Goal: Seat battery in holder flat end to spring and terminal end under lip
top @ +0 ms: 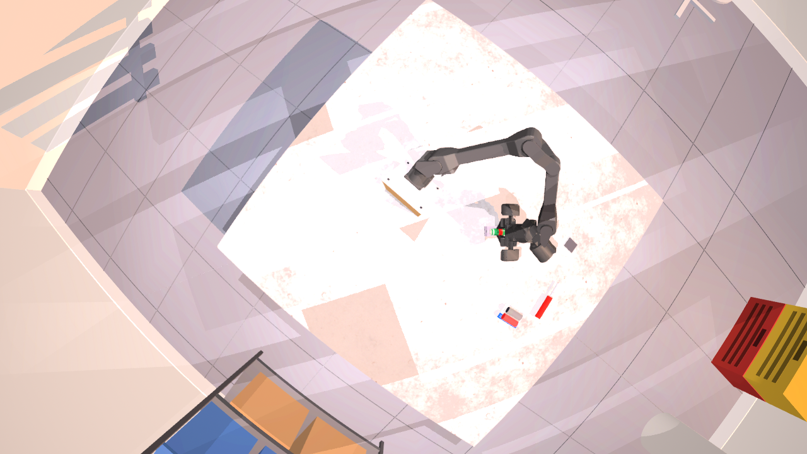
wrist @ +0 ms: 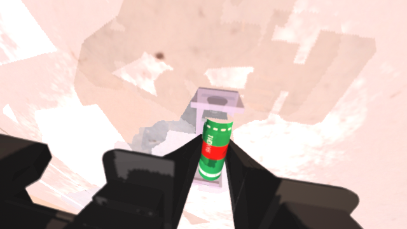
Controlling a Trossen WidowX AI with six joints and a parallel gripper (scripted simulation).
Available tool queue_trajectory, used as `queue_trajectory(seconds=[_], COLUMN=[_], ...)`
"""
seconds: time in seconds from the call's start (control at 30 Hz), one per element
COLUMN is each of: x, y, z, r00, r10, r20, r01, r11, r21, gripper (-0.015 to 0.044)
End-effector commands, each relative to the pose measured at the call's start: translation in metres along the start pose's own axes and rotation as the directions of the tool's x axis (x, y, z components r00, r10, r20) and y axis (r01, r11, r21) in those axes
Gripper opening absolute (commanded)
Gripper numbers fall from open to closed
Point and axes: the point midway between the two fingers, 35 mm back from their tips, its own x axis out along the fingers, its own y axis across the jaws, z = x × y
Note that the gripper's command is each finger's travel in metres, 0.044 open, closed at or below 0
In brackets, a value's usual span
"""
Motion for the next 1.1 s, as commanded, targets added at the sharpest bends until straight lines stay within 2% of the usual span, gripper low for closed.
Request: queue_trajectory(seconds=[0.0,1.07], x=[-0.0011,0.0013], y=[-0.0013,0.0036], z=[0.0056,0.0028], r00=[0.999,0.977], r10=[-0.009,-0.009], r20=[0.046,0.211], r01=[0.009,0.016], r11=[1.0,0.999], r21=[-0.011,-0.031], gripper=[0.0082,0.0082])
